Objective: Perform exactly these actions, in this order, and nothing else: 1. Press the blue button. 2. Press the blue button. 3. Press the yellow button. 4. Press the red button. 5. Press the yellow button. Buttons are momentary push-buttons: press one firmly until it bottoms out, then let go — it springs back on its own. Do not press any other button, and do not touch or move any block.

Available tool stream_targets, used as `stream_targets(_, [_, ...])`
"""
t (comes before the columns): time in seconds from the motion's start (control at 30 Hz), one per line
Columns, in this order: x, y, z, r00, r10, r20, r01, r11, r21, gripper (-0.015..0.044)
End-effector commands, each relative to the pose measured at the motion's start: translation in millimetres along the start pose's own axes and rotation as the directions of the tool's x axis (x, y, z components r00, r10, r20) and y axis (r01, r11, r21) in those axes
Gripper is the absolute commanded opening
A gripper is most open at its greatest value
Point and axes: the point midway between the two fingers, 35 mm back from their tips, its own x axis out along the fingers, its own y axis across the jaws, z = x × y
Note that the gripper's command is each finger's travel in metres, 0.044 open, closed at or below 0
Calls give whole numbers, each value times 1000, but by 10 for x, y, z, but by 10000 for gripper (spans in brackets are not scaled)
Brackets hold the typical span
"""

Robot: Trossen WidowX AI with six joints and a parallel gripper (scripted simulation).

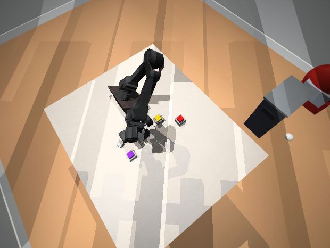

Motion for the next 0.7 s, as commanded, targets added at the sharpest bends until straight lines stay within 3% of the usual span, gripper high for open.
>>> stream_targets(0.0, [-91, -1, 7, 1000, -4, 0, 4, 1000, -6, 20])
stream_targets(0.17, [-661, -4, 8, 1000, -6, -1, 6, 1000, -6, 20])
stream_targets(0.33, [-694, 82, 16, 1000, -8, -1, 8, 1000, -5, 20])
stream_targets(0.67, [-693, 1334, -175, 1000, -5, -1, 5, 1000, -3, 20])
